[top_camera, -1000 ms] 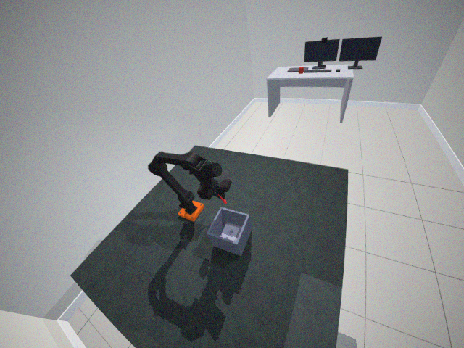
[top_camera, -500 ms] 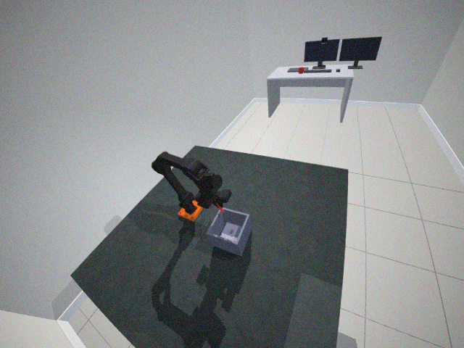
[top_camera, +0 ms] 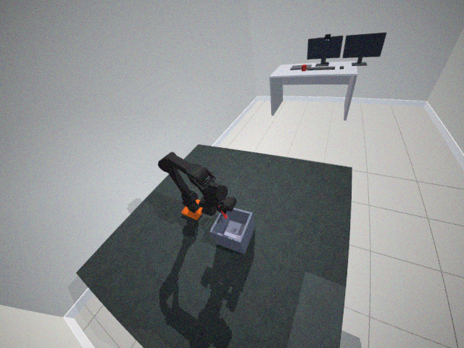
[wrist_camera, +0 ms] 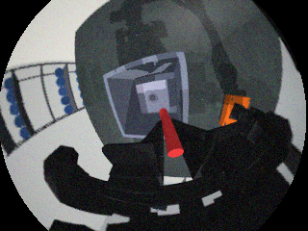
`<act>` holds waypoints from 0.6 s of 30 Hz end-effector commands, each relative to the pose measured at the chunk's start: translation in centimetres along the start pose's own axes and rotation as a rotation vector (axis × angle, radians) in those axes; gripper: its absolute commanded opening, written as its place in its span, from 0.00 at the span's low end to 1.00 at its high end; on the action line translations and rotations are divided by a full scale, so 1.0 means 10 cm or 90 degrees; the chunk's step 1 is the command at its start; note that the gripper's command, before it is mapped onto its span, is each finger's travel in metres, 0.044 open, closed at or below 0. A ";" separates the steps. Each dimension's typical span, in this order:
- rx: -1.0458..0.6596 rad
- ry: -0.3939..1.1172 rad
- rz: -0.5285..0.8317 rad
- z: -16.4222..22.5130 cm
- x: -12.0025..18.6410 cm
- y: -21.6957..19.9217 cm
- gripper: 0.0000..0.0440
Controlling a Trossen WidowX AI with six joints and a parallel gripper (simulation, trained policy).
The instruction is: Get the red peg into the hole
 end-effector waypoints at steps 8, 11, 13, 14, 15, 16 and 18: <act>0.008 0.016 0.027 -0.14 -0.30 0.12 0.00; 0.011 0.023 0.032 -0.16 -0.39 0.14 0.00; 0.013 0.028 0.034 -0.16 -0.44 0.16 0.00; 0.015 0.031 0.035 -0.16 -0.47 0.17 0.00; 0.016 0.033 0.036 -0.17 -0.50 0.18 0.00; 0.017 0.035 0.037 -0.17 -0.52 0.18 0.00; 0.021 0.039 0.037 -0.17 -0.57 0.20 0.00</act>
Point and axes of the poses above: the point midway between the two fingers, 35 mm back from their tips, its own x axis back along the fingers, its own y axis across the jaws, z = x × y, the point moved 6 cm from there along x, back along the fingers, and after that the axes turned 11 degrees about -x, right-handed, at the moved point
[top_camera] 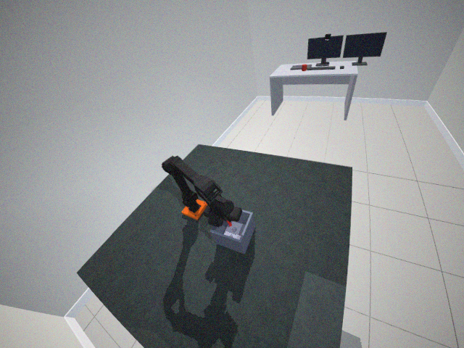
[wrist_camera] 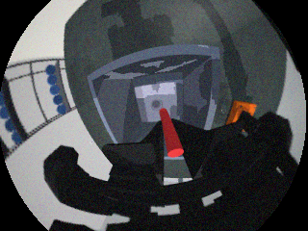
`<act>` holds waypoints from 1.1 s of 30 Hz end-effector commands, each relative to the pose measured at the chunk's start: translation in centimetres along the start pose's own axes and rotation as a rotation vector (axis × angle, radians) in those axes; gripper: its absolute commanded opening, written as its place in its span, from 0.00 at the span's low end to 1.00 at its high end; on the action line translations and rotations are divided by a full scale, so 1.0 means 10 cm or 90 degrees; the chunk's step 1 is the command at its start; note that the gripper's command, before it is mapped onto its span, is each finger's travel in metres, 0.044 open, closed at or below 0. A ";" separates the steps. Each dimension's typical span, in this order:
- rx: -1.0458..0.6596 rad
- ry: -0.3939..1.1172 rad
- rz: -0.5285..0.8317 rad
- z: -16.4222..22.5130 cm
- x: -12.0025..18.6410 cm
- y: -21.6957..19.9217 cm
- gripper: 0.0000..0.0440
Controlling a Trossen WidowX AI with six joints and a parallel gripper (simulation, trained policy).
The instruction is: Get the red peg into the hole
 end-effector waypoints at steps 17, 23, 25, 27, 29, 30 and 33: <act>0.054 0.018 0.018 -0.06 -0.50 0.12 0.01; 0.064 0.012 0.037 -0.08 -0.61 0.11 0.21; 0.066 0.013 0.045 -0.08 -0.64 0.10 0.30; 0.066 0.017 0.052 -0.08 -0.66 0.09 0.34; 0.062 0.024 0.060 -0.10 -0.65 0.10 0.33; 0.060 0.032 0.062 -0.10 -0.64 0.11 0.35; 0.057 0.045 0.063 -0.12 -0.60 0.16 0.33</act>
Point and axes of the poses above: the point midway between the two fingers, 35 mm back from their tips, its own x axis back along the fingers, its own y axis across the jaws, z = x × y, the point moved 6 cm from there along x, back along the fingers, and after that the axes turned 11 degrees about -x, right-handed, at the moved point
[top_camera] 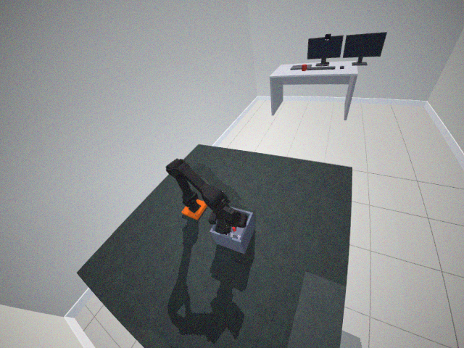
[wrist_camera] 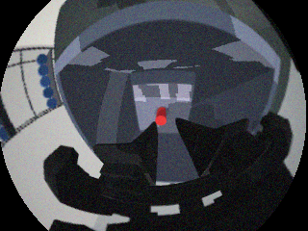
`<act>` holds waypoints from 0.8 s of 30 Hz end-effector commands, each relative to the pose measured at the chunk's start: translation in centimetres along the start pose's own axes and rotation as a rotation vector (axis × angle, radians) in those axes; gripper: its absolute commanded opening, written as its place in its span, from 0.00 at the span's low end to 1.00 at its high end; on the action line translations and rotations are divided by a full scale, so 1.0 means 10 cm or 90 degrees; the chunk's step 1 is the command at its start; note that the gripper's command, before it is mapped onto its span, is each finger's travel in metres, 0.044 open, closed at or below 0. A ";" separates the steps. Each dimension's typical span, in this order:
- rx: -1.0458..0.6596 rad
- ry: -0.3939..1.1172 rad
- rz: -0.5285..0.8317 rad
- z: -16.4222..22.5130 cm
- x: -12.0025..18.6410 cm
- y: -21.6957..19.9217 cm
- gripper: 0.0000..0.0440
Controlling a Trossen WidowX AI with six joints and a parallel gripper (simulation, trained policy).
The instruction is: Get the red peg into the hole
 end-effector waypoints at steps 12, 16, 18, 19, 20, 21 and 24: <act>-0.003 0.069 -0.004 -0.14 0.13 0.20 0.31; -0.005 0.087 -0.021 -0.15 0.24 0.25 0.31; -0.005 0.098 -0.031 -0.15 0.29 0.27 0.31; -0.006 0.104 -0.035 -0.15 0.32 0.27 0.31; -0.006 0.109 -0.040 -0.15 0.34 0.28 0.31; -0.006 0.115 -0.044 -0.15 0.36 0.29 0.31; -0.004 0.129 -0.057 -0.16 0.43 0.32 0.30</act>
Point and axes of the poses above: the point midway between the two fingers, 35 mm back from their tips, its own x axis back along the fingers, its own y axis across the jaws, z = x × y, the point moved 6 cm from there along x, back along the fingers, and after that the axes turned 11 degrees about -x, right-handed, at the moved point
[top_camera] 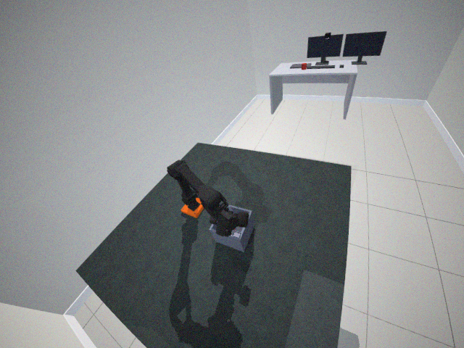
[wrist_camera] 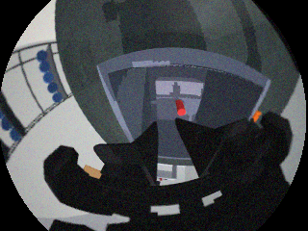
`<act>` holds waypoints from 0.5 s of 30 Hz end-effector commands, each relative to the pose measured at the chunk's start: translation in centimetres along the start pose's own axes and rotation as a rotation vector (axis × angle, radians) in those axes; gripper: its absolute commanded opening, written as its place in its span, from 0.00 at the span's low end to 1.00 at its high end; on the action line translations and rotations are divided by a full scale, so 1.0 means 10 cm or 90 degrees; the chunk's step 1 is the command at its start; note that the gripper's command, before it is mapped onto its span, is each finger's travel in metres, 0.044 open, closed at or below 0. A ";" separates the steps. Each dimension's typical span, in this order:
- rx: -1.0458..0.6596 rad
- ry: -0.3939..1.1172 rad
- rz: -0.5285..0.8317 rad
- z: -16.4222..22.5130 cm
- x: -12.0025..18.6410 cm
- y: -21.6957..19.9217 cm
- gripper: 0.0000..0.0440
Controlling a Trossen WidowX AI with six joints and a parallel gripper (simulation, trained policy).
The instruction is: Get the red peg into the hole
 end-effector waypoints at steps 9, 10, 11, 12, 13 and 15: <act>0.016 0.059 -0.049 -0.02 0.19 0.12 0.30; 0.018 0.063 -0.052 -0.02 0.19 0.13 0.30; 0.019 0.067 -0.055 -0.03 0.20 0.14 0.30; 0.021 0.072 -0.058 -0.04 0.20 0.15 0.30; 0.022 0.075 -0.060 -0.05 0.20 0.16 0.30; 0.025 0.083 -0.065 -0.06 0.21 0.18 0.30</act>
Point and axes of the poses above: the point midway between the two fingers, 35 mm back from their tips, its own x axis back along the fingers, its own y axis across the jaws, z = x × y, the point moved 6 cm from there along x, back along the fingers, and after that the axes turned 11 degrees about -x, right-handed, at the moved point
